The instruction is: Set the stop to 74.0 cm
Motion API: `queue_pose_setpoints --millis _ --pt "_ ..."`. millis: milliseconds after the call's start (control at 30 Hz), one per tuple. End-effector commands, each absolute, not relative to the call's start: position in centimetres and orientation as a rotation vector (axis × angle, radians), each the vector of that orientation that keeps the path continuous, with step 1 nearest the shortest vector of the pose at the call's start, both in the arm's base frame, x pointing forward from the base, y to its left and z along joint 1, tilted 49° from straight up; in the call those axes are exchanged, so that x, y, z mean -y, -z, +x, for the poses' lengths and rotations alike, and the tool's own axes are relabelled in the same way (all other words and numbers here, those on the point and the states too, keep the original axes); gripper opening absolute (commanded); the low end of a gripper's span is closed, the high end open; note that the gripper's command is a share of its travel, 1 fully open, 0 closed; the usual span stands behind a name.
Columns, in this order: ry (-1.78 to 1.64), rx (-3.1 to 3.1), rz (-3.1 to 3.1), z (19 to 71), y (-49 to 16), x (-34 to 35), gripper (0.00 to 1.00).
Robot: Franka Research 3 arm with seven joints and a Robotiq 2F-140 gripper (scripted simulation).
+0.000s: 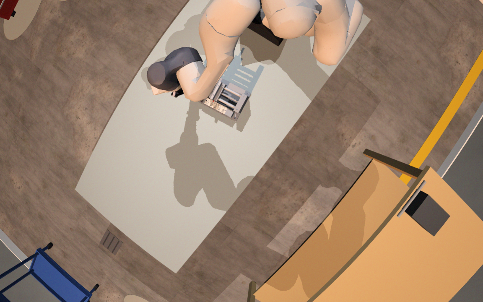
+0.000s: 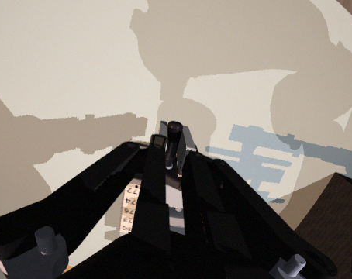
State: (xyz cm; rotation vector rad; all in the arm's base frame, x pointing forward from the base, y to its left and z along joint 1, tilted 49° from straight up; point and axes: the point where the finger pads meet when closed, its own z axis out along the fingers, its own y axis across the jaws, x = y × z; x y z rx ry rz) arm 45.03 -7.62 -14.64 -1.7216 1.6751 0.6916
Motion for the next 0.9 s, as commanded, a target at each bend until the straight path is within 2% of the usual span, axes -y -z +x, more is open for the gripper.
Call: queue_pose_setpoints --millis 0,867 --pt "-0.696 -1.674 -1.721 44.7 14.3 8.1 0.04" --pt "-0.696 -1.674 -1.721 41.5 13.5 9.2 0.04"
